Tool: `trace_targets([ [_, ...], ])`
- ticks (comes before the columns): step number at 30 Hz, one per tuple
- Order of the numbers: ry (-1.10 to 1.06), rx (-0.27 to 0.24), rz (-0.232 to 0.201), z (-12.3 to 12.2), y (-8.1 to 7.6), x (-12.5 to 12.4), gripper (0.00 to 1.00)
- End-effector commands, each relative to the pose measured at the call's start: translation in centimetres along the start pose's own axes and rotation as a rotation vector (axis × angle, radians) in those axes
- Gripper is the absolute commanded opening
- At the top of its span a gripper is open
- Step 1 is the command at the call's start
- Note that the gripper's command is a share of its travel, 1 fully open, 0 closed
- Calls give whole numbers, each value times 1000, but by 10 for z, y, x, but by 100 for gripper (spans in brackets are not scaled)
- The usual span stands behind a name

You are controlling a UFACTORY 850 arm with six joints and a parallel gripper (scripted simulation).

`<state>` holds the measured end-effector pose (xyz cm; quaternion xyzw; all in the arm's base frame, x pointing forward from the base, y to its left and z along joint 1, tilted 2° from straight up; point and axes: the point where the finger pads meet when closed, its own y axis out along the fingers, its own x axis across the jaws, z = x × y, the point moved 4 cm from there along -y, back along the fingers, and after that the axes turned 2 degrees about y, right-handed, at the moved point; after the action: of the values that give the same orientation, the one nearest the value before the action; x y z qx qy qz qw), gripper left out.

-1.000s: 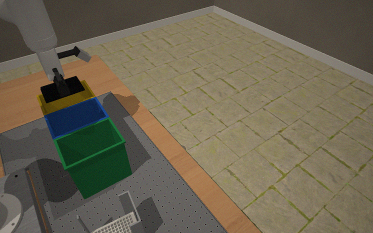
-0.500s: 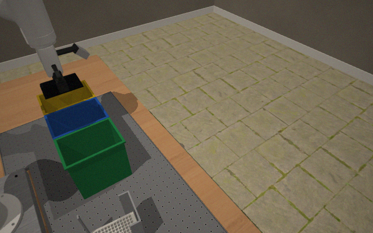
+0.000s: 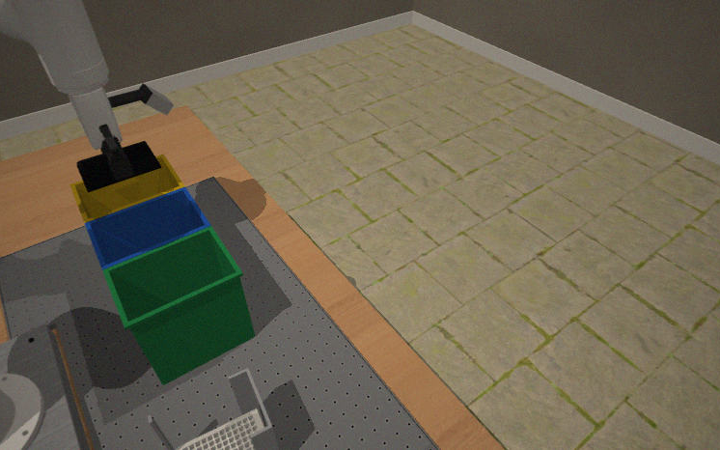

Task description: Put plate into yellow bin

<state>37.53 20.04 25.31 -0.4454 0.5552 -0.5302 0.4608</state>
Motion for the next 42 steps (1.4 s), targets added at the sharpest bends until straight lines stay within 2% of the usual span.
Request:
trace_targets([
  [1, 0, 1, 1, 1, -1, 0, 0],
  [13, 0, 1, 1, 1, -1, 0, 0],
  [26, 0, 1, 1, 1, 18, 0, 0],
  [42, 0, 2, 1, 1, 18, 0, 0],
])
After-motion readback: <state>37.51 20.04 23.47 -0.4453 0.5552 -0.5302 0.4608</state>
